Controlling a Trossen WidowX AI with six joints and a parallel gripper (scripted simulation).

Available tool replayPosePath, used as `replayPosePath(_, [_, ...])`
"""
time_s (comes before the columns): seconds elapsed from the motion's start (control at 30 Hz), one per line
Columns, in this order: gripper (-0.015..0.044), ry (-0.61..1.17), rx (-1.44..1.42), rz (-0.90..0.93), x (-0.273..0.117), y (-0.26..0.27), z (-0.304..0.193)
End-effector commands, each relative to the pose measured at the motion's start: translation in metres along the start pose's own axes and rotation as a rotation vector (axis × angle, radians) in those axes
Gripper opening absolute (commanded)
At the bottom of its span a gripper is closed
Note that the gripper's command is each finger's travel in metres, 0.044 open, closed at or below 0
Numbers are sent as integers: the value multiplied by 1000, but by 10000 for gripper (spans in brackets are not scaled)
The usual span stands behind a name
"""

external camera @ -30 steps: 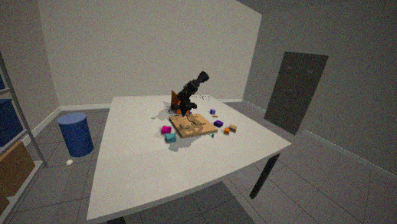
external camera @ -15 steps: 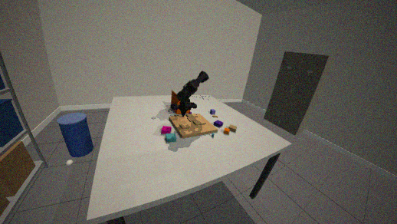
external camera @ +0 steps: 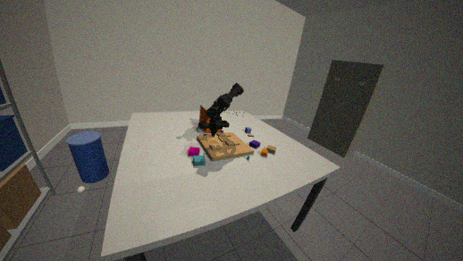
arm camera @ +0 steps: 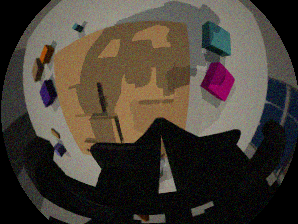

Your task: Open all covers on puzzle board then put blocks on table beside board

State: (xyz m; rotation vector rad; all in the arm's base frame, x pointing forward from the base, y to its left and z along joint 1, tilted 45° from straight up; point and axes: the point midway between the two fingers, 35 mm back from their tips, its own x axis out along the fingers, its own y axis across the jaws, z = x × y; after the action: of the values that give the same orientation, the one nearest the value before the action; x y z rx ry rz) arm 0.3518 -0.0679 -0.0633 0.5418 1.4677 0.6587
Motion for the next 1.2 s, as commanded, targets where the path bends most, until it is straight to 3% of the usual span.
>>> replayPosePath(0.0, [0,3,5,3,5,1,-1])
replayPosePath(1.17, [0,3,5,5,40,1,-1])
